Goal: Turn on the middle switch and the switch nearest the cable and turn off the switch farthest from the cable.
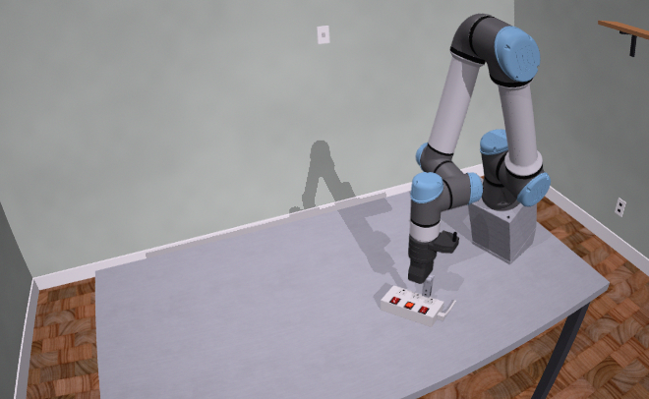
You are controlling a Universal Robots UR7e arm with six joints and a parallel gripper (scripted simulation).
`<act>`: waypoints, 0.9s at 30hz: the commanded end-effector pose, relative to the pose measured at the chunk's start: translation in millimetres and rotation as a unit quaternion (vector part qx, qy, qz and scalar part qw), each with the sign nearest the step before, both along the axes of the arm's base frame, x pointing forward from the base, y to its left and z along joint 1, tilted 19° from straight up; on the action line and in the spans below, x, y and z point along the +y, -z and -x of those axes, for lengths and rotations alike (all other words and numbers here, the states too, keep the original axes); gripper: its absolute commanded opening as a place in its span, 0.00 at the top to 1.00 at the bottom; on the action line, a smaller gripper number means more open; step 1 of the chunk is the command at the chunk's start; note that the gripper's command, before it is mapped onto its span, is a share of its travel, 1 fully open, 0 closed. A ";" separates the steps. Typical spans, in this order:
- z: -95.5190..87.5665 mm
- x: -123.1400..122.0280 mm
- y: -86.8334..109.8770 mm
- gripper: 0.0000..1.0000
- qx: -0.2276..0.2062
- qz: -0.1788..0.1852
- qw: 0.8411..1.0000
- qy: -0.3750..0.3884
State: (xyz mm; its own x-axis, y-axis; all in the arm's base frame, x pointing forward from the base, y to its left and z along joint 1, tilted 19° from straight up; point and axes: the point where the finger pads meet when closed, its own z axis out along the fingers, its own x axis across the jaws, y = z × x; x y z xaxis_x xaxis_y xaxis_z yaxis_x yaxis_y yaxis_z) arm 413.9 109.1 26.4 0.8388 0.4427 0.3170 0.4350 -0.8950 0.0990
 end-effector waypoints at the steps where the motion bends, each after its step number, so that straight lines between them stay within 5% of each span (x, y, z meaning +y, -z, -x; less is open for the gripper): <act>1: -1.2 0.2 2.6 1.00 0.000 0.000 1.000 0.000; 27: -10.2 1.8 28.1 1.00 0.000 0.000 1.000 0.000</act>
